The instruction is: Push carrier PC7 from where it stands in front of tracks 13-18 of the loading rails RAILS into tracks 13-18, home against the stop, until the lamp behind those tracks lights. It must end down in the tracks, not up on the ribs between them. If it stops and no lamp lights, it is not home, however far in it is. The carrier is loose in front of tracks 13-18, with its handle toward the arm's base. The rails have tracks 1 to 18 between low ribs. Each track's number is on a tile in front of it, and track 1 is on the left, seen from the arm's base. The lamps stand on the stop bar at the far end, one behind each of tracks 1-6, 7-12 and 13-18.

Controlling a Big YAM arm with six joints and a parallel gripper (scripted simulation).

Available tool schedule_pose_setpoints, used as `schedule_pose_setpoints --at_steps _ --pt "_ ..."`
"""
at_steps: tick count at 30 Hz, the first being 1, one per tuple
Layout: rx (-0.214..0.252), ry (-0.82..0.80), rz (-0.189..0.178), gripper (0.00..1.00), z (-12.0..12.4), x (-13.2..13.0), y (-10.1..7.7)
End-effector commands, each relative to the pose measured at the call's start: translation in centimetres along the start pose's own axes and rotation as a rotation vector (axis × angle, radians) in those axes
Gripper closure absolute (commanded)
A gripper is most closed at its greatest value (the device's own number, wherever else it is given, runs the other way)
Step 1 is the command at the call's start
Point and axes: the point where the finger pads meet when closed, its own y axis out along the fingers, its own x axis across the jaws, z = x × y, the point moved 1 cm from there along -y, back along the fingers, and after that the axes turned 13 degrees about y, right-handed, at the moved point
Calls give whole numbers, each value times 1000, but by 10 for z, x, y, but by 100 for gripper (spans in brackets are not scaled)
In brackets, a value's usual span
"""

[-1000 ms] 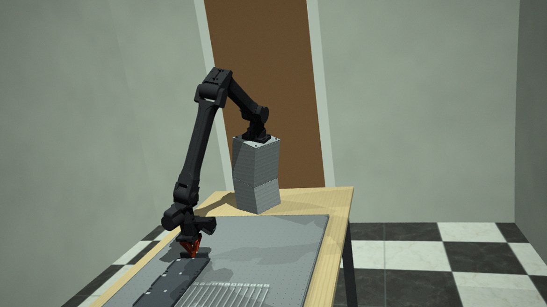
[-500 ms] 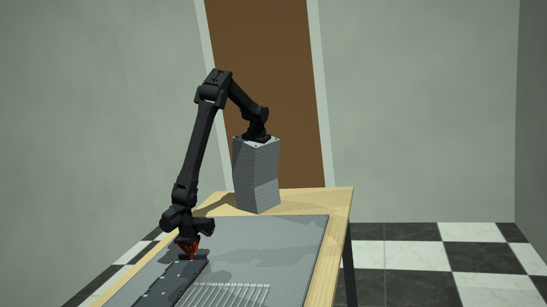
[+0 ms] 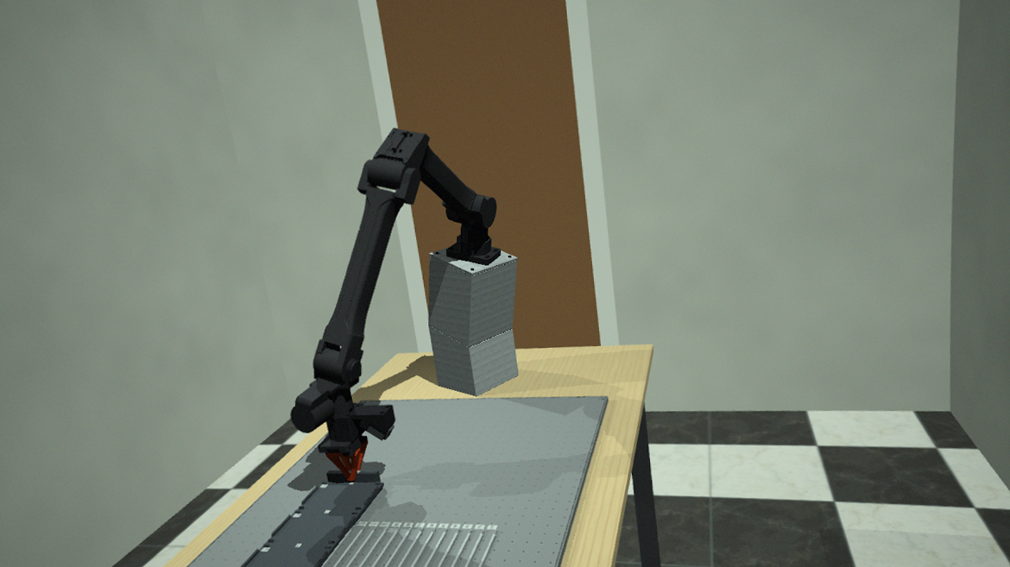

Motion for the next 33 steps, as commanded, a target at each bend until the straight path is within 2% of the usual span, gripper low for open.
schedule_pose_setpoints --at_steps 1,20,33 --pt "-3 -13 47 100 -13 -30 1" --pt "-4 -16 58 100 -17 -49 -1" --pt "-4 -16 58 100 -18 -51 -1"
